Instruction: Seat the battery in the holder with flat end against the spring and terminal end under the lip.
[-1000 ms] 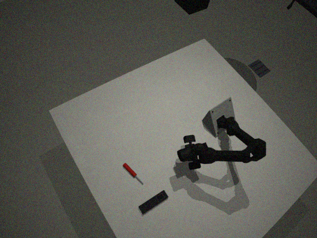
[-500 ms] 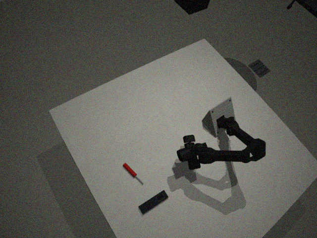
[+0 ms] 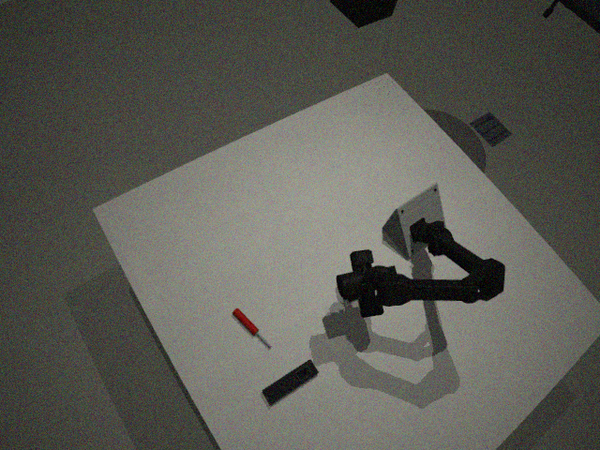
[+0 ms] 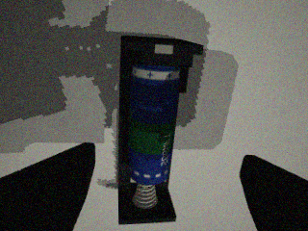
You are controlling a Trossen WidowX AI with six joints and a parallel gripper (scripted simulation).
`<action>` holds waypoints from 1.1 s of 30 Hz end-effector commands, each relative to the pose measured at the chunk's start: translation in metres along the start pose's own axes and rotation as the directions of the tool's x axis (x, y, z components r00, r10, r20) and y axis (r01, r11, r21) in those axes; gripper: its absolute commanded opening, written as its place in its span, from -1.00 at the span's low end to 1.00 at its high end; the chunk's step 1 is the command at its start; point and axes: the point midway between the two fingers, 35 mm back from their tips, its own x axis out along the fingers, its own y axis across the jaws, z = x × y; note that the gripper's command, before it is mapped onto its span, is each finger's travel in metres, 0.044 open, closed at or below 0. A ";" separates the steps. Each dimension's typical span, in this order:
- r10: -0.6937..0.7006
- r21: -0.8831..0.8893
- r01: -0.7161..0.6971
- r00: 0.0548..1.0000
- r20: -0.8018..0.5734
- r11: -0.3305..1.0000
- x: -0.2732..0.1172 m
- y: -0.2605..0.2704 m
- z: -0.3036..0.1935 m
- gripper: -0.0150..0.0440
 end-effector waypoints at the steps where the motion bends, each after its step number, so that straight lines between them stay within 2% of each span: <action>1: -0.001 -0.008 0.001 1.000 0.024 1.000 -0.036 -0.004 0.002 0.82; 3: 0.000 -0.009 0.001 1.000 0.024 1.000 -0.048 -0.006 0.000 1.00; 33: 0.000 -0.009 0.001 1.000 0.024 1.000 -0.049 -0.007 0.000 1.00</action>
